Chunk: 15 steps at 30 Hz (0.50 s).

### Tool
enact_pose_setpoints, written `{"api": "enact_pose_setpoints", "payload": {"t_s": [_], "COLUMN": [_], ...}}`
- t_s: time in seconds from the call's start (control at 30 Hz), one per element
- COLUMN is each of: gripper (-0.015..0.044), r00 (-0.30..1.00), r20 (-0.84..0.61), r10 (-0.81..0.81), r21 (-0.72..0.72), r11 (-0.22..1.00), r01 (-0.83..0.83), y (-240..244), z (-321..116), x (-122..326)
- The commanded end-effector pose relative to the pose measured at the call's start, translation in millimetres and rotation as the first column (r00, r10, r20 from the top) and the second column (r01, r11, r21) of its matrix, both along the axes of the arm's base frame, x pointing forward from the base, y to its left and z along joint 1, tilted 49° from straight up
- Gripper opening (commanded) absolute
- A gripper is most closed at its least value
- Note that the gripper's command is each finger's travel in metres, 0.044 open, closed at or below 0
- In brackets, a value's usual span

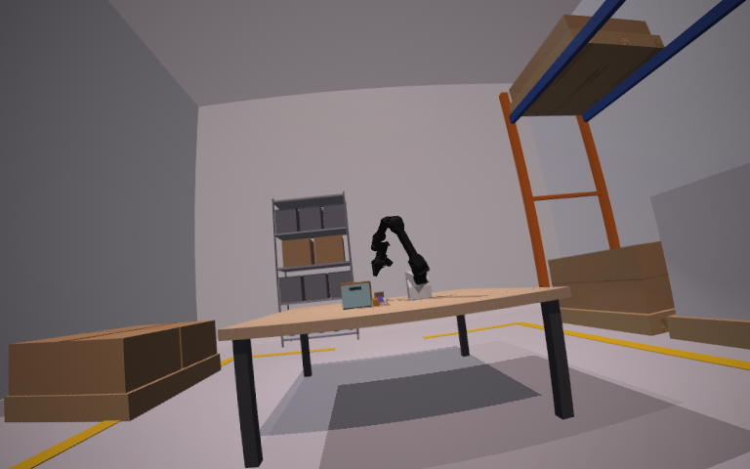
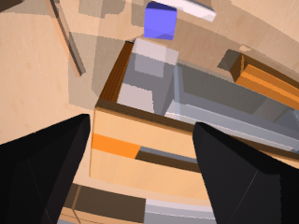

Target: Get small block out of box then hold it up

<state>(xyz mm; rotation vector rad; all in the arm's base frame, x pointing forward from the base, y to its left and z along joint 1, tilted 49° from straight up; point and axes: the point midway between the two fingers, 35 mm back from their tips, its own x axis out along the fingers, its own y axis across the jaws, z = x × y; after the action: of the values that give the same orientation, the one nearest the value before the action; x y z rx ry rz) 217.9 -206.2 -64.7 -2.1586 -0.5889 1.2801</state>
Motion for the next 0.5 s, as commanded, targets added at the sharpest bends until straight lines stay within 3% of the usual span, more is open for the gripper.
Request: {"api": "enact_pose_setpoints", "payload": {"t_s": [0.0, 0.27, 0.47], "gripper": [0.0285, 0.0285, 0.0285], "r00": [0.983, 0.983, 0.983], "r20": [-0.107, -0.107, -0.106], "r10": [-0.148, -0.148, -0.148], "r21": [0.099, 0.099, 0.101], "r11": [0.982, 0.982, 0.982], "r01": [0.159, 0.159, 0.159], "y": [-2, -1, 61], "z": [0, -2, -56], "x": [-1, 0, 9]}}
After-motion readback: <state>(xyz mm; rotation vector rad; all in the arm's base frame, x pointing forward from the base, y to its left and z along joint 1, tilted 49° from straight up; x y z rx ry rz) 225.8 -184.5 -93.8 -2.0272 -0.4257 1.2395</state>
